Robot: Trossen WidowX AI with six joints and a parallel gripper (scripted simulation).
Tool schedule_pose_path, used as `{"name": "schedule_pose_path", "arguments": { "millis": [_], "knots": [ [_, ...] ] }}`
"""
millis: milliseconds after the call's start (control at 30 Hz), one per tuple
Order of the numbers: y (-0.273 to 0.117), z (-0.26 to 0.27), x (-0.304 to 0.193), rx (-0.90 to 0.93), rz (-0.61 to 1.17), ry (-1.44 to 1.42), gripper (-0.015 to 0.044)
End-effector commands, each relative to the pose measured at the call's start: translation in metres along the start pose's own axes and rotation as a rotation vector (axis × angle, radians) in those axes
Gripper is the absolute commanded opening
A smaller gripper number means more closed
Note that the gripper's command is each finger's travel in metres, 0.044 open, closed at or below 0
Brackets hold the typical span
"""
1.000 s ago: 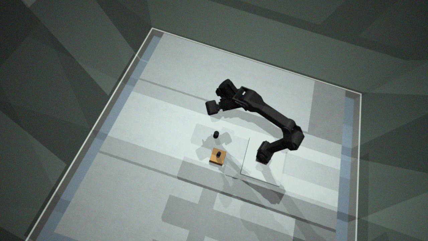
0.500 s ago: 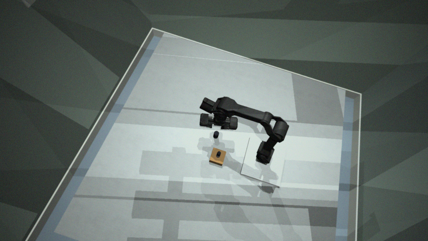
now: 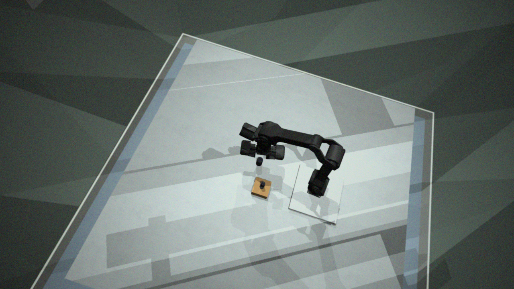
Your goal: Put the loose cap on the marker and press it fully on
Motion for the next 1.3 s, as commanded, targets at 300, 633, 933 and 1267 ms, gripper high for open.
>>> {"name": "schedule_pose_path", "arguments": {
  "millis": [300,633,933,1267],
  "knots": [
    [0.022,-0.001,0.0,0.002,-0.007,0.005,0.0245],
    [0.039,0.0,0.001,0.002,-0.007,0.005,0.0245],
    [0.053,-0.001,0.001,0.002,-0.007,0.005,0.0245],
    [0.069,-0.002,0.001,0.002,-0.007,0.005,0.0245]
  ]
}}
Point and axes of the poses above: the point midway between the two fingers, 35 mm back from their tips, its own y axis out along the fingers, its own z axis across the jaws, x = y × z, the point moved 7 cm from there along -y, back along the fingers, and after that the axes turned 4 degrees about y, right-handed, at the moved point
